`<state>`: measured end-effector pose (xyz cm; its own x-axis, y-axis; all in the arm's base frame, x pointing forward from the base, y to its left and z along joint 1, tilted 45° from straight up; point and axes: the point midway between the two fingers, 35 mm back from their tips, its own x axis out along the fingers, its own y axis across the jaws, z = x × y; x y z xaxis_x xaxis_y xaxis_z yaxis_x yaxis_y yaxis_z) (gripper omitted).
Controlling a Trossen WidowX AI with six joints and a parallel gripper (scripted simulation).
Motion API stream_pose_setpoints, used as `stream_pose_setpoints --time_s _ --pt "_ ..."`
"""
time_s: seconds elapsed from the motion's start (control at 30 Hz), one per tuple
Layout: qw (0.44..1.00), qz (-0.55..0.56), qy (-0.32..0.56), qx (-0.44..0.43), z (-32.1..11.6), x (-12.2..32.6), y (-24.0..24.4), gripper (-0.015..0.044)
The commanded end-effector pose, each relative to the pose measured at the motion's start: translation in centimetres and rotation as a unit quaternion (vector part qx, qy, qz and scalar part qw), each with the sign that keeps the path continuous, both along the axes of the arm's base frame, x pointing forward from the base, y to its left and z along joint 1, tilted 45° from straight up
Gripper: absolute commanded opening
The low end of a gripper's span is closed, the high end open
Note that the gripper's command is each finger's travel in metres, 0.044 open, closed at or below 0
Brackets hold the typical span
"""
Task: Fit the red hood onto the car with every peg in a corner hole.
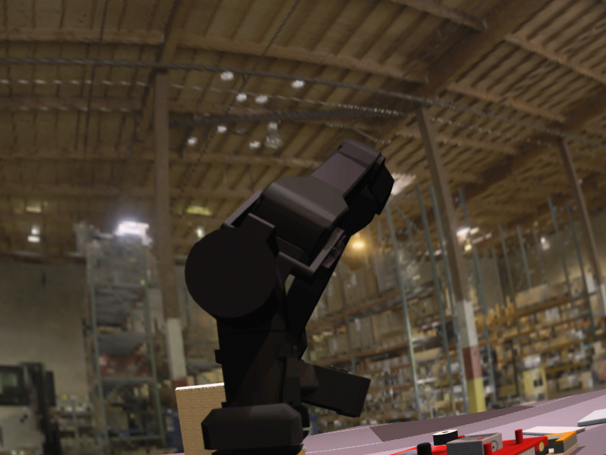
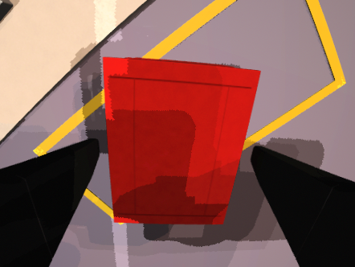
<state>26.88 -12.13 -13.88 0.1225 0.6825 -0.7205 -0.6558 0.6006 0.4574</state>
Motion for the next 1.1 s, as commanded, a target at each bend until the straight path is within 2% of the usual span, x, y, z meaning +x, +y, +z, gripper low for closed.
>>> stream_pose_setpoints --time_s 0.0,0.33,0.43,0.77,1.07 --pt "1.000 -0.003 0.004 0.004 -0.3 -0.1 0.3 0.0440" --pt "1.000 -0.003 0.004 0.004 -0.6 -0.1 0.6 0.0440" --pt "1.000 0.000 0.000 0.000 -0.4 0.1 0.4 0.0361" --pt "1.000 0.000 0.000 0.000 -0.4 0.1 0.4 0.0295" --pt "1.000 0.000 0.001 0.001 0.7 -0.2 -0.7 0.0058"
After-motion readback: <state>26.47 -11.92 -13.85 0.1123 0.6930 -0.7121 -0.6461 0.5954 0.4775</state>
